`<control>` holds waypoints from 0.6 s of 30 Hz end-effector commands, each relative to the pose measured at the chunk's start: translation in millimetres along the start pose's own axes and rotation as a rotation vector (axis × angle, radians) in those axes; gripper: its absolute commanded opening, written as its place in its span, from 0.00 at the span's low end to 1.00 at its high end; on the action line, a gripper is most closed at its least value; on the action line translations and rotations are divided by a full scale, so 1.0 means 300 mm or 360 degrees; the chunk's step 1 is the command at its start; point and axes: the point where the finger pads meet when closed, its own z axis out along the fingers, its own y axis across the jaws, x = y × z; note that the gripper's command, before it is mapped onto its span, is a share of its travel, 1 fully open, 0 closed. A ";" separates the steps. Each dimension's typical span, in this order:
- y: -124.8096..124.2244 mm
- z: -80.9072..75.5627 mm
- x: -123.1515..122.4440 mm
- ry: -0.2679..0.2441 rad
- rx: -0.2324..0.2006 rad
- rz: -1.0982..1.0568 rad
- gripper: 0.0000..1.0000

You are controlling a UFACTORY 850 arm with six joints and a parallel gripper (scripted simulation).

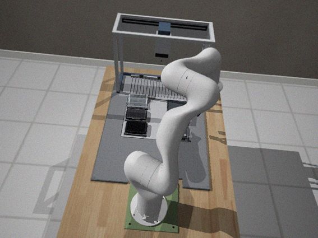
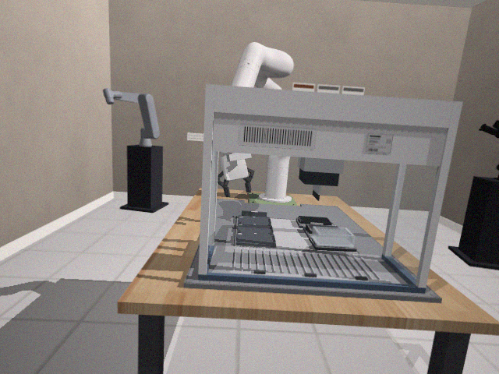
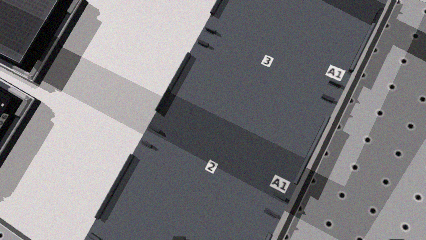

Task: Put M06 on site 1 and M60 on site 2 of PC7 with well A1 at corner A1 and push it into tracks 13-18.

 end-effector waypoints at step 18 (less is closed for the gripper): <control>-0.189 0.072 0.212 -0.0131 0.0009 -0.0445 1.00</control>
